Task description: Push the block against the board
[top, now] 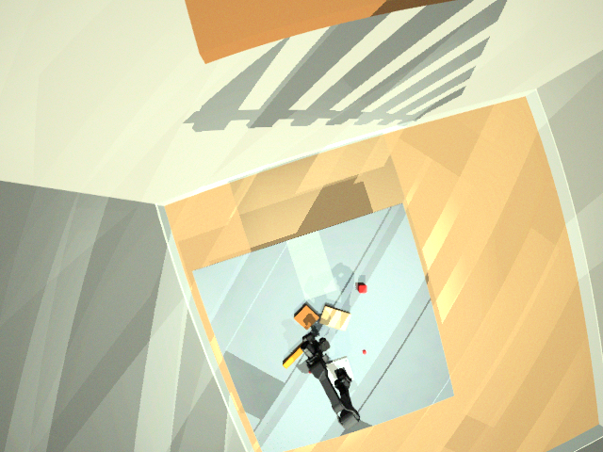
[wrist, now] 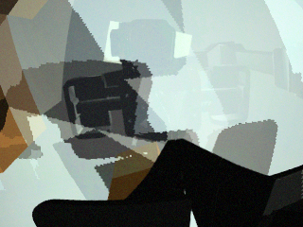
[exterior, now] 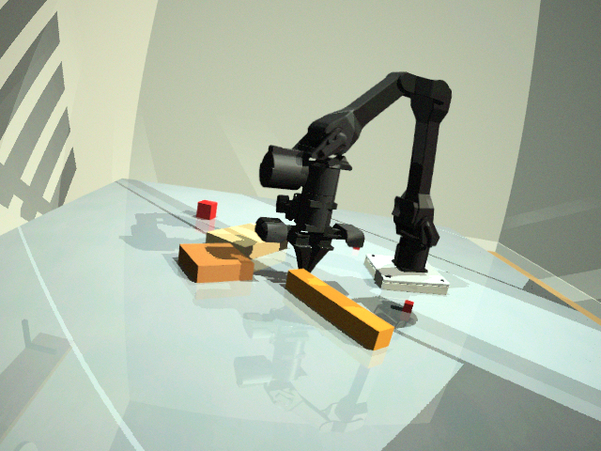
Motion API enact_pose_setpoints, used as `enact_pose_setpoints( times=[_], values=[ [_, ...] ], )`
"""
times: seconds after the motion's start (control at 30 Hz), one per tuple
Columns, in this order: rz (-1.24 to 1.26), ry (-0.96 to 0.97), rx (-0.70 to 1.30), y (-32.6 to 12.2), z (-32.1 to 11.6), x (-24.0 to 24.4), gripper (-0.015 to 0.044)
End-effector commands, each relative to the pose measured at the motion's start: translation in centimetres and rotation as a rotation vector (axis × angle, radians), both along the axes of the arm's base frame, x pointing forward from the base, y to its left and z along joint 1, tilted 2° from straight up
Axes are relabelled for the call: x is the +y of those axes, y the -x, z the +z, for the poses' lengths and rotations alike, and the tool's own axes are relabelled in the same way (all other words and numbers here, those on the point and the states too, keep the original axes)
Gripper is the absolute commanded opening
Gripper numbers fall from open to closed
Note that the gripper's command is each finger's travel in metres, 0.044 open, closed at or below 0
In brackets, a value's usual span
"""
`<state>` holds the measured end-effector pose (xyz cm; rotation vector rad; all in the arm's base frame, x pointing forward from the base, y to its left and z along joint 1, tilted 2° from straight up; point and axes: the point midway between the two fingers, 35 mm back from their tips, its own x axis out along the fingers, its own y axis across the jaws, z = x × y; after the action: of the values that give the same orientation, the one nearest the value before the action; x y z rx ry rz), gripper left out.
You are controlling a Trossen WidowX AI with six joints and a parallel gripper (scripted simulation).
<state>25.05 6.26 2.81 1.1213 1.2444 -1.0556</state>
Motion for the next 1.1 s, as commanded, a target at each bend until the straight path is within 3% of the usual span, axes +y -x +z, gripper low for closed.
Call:
enact_pose_setpoints(
  times=[0.0, 1.07],
  values=[
    [-0.003, -0.001, 0.003, 0.1, -0.1, 0.4, 0.0],
    [-0.003, -0.003, 0.003, 0.8, -0.1, 3.5, 0.0]
  ],
)
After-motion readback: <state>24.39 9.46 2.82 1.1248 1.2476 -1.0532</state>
